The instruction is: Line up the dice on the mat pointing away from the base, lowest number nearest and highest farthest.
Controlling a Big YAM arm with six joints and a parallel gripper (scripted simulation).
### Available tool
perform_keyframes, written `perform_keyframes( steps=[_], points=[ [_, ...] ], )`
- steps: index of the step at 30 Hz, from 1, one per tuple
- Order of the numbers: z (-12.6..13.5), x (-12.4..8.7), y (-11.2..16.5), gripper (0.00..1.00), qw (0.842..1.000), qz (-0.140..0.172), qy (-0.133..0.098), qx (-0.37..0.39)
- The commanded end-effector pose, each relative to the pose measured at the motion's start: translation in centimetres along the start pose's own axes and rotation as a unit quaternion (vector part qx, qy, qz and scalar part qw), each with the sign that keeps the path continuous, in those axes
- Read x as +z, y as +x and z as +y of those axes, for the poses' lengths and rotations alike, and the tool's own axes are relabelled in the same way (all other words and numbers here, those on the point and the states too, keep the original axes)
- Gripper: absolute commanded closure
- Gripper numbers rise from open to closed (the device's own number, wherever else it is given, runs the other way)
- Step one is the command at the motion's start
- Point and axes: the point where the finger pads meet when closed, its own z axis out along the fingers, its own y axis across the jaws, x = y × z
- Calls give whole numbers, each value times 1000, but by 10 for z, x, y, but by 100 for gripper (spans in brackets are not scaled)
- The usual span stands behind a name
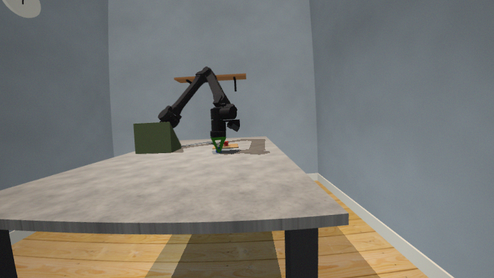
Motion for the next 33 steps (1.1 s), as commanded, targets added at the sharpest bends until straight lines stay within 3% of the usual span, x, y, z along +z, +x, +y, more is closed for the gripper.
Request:
perform_keyframes(
  steps=[1,25,33],
  points=[
    [-4,-6,-8,80,1000,-11,7,0],
    [-4,-7,-8,80,1000,-11,7,0],
    [-12,-51,-19,80,999,-23,20,-13]
  ],
)
